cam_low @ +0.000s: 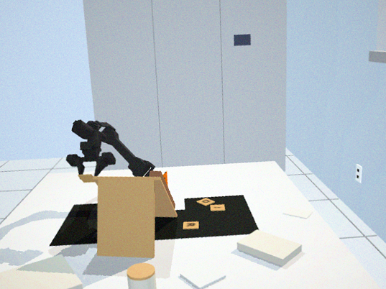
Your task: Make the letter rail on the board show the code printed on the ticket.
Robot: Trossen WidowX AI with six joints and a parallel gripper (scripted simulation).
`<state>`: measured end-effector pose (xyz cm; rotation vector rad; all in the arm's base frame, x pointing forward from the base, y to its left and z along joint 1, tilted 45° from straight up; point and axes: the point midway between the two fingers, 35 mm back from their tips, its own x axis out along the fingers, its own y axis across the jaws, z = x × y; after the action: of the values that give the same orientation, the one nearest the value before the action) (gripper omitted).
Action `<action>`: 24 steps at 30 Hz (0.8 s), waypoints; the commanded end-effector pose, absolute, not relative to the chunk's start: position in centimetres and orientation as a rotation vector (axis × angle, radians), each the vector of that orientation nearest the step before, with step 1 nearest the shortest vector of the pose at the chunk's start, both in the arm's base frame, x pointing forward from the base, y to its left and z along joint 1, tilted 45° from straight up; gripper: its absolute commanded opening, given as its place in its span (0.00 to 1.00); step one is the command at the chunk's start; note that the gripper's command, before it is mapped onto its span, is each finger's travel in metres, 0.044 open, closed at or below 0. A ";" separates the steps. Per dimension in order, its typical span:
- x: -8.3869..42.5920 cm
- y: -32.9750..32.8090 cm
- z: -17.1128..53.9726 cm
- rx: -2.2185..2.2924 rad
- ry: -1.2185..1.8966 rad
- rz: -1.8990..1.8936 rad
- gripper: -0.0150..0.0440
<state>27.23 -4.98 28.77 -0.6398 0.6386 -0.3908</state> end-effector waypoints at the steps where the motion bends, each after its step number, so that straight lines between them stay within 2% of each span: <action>1: 26.2 -6.1 29.4 -0.684 0.641 -0.421 0.25; 15: 29.8 -8.8 27.6 -0.685 0.636 -0.423 0.25; 24: 29.8 -8.8 27.6 -0.685 0.636 -0.423 0.25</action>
<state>29.70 -8.87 27.64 -0.6830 0.6371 -0.4304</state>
